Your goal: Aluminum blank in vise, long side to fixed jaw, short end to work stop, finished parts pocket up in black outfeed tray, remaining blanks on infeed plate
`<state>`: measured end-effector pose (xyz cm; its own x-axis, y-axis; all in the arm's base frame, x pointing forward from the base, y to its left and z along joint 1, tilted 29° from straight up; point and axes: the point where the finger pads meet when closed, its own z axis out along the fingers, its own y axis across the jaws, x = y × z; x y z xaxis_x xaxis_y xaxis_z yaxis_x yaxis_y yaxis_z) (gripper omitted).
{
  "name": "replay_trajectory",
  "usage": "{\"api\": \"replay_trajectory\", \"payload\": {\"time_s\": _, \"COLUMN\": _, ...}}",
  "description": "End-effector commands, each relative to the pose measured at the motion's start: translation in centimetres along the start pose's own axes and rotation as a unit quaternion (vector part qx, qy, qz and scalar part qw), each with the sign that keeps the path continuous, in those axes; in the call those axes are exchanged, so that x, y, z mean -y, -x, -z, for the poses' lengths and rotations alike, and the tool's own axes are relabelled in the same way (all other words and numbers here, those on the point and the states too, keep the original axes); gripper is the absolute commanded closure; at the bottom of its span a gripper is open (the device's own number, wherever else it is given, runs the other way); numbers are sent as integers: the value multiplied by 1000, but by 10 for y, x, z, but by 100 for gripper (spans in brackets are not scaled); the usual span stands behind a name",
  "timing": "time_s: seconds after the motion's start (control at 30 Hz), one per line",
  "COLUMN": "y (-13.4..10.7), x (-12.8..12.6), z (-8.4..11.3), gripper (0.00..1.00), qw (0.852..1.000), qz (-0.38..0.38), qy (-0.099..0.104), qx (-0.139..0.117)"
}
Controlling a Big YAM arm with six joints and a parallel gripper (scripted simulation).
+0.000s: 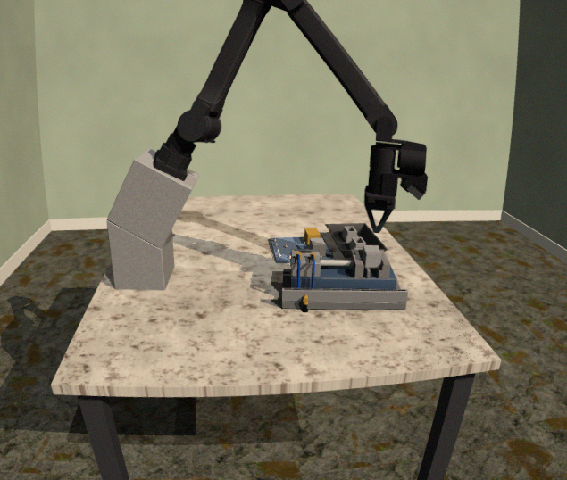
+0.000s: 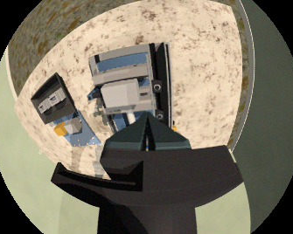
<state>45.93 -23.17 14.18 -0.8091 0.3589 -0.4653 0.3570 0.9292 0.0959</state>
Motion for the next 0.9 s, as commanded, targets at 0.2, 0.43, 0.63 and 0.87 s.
{"api": "replay_trajectory", "payload": {"time_s": 0.2, "y": -10, "x": -28, "z": 12, "gripper": 100, "qw": 963, "qz": -269, "qy": 7, "qx": 11}}
{"api": "replay_trajectory", "payload": {"time_s": 0.43, "y": -22, "x": -39, "z": 11, "gripper": 100, "qw": 913, "qz": -407, "qy": 11, "qx": 3}}
{"api": "replay_trajectory", "payload": {"time_s": 0.63, "y": -30, "x": -46, "z": 11, "gripper": 100, "qw": 847, "qz": -532, "qy": 12, "qx": -2}}
{"api": "replay_trajectory", "payload": {"time_s": 0.87, "y": -32, "x": -48, "z": 11, "gripper": 100, "qw": 765, "qz": -644, "qy": 14, "qx": 11}}
